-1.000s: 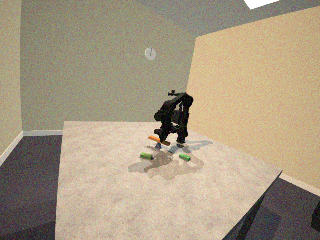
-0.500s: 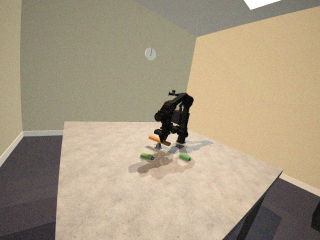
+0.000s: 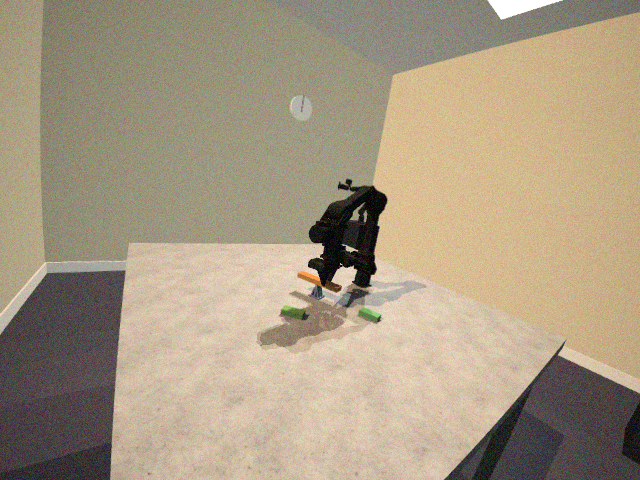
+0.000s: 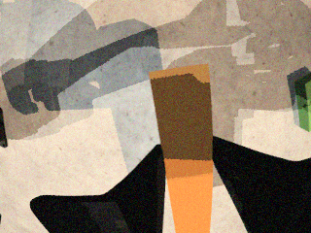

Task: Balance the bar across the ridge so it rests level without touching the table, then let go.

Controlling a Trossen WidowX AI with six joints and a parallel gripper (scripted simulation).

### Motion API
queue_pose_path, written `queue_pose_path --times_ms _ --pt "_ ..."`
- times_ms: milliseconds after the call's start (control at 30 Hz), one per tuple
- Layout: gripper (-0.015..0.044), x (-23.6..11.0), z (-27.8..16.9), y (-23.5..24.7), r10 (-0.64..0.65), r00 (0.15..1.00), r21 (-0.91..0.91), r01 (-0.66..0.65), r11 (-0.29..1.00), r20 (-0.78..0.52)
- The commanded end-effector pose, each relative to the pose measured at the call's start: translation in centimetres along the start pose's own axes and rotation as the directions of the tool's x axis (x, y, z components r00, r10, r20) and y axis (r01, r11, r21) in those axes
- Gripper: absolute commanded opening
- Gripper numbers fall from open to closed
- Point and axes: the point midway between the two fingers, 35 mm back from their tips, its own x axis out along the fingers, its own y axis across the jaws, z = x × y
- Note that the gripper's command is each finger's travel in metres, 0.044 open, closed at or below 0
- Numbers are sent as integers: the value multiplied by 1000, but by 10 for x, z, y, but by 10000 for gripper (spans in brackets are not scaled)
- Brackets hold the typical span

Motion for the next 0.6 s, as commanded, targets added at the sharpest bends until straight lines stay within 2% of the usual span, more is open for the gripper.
queue_pose_path --times_ms 0,133,167,567 --pt "53 0 0 0 0 1000 0 0 1000 0" --pt "157 0 0 0 0 1000 0 0 1000 0" --pt "167 0 0 0 0 1000 0 0 1000 0" --pt "167 0 0 0 0 1000 0 0 1000 0"
